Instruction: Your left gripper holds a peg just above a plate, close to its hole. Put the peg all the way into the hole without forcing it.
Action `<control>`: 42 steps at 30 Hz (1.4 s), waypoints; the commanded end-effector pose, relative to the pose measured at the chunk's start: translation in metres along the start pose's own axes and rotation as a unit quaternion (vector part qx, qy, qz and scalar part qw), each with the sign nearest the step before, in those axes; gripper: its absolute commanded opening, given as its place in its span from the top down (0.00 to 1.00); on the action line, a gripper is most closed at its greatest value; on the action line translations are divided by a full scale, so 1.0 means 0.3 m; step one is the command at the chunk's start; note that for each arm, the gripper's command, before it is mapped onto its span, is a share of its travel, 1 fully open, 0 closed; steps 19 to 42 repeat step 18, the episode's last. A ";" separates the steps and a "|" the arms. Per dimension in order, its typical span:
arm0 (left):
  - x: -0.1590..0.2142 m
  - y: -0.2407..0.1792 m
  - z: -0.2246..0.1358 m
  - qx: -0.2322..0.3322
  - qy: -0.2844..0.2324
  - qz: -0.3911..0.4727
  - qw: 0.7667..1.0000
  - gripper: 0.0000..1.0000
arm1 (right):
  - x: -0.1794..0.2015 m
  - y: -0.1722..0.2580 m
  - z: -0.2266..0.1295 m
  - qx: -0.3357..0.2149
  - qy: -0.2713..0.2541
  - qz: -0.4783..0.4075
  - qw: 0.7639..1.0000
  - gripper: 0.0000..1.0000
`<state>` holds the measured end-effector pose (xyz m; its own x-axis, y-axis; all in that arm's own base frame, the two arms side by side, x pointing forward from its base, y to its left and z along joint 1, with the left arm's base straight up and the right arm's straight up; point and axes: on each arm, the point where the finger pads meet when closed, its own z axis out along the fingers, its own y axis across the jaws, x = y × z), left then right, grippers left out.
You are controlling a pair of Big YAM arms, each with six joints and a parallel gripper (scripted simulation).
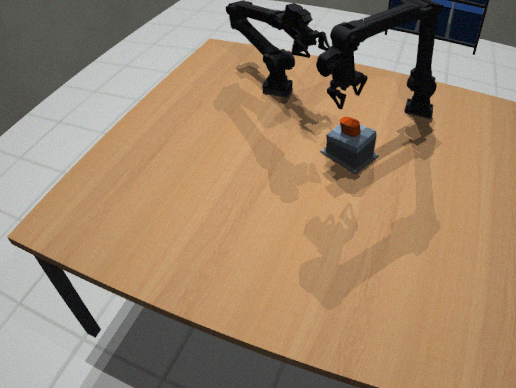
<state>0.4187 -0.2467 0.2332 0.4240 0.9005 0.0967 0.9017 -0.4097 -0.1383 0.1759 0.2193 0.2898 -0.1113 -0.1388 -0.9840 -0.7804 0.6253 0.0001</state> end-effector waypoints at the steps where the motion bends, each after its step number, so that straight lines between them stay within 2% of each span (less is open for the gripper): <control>1: 0.031 -0.001 -0.099 -0.024 -0.005 -0.002 1.000 0.00 | -0.053 -0.002 -0.009 0.001 -0.014 0.000 1.000 0.00; 42: 0.011 0.005 -0.075 -0.016 -0.003 -0.001 1.000 0.00 | -0.053 -0.002 -0.009 0.001 -0.014 0.000 1.000 0.00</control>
